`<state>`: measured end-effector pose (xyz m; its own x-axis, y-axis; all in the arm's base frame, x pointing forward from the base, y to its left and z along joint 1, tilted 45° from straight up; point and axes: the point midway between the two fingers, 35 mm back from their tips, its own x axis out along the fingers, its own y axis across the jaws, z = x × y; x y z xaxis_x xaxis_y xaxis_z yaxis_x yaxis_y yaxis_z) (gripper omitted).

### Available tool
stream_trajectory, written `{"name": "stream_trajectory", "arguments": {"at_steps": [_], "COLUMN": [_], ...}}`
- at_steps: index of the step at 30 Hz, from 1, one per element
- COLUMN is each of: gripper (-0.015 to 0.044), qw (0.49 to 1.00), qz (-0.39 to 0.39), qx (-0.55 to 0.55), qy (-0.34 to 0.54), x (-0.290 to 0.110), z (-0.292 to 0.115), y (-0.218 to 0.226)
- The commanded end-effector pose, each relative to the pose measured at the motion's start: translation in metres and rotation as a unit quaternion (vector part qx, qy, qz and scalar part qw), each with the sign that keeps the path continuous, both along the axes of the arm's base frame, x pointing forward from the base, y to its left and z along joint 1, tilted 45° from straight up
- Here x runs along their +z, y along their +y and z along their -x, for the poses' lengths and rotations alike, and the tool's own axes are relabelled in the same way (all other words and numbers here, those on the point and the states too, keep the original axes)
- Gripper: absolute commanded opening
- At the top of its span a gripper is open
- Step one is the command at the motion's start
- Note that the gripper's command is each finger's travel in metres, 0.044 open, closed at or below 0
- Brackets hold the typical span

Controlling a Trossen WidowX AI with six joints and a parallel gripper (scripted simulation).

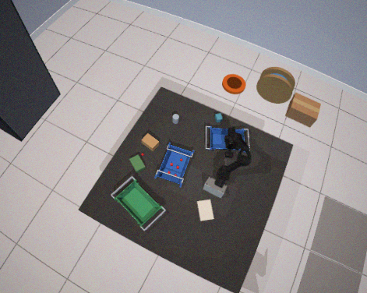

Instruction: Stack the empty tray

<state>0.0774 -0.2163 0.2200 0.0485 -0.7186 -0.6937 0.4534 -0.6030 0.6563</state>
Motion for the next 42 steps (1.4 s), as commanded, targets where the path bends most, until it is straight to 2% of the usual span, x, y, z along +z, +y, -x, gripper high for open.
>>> {"name": "stream_trajectory", "arguments": {"at_steps": [1,3,16,42], "gripper": [0.044,0.044,0.0249,0.0076], "qw": [1.0,1.0,1.0,1.0], "qz": [0.0,0.0,0.0,0.0], "qx": [0.003,0.003,0.003,0.003], "qy": [0.002,0.002,0.002,0.002], "x": [-0.0062,-0.0062,-0.0062,-0.0062], "z": [0.0012,0.0012,0.0012,0.0012], "y": [-0.0049,-0.0049,-0.0049,-0.0049]}}
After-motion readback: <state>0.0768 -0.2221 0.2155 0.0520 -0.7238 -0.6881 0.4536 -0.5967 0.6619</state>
